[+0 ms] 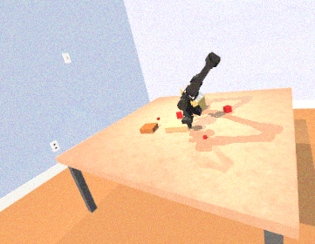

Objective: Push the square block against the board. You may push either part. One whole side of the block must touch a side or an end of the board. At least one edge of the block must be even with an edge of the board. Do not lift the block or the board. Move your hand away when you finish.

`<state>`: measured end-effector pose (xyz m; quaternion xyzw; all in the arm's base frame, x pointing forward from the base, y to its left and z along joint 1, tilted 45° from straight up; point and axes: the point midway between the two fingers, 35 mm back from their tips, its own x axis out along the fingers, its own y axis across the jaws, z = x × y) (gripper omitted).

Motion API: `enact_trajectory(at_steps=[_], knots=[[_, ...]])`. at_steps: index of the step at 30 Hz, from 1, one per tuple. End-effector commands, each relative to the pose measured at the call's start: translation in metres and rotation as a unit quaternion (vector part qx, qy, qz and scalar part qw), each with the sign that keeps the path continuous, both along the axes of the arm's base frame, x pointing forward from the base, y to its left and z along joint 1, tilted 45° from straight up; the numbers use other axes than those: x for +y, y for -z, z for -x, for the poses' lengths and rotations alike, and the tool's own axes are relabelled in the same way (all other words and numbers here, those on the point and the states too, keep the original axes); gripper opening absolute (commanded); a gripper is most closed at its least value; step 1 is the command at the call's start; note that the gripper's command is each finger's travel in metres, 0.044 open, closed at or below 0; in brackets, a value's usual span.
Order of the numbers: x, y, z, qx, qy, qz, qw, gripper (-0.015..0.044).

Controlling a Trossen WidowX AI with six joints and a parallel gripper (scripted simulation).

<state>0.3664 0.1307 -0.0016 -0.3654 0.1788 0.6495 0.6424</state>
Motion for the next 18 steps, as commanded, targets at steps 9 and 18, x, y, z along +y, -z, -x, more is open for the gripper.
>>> enact_trajectory(at_steps=[9,18], knots=[[0.006,-0.001,0.002,0.007,-0.001,0.001,1.000,0.0000],[0.016,-0.011,0.005,0.007,-0.001,0.000,1.000,0.0000]])
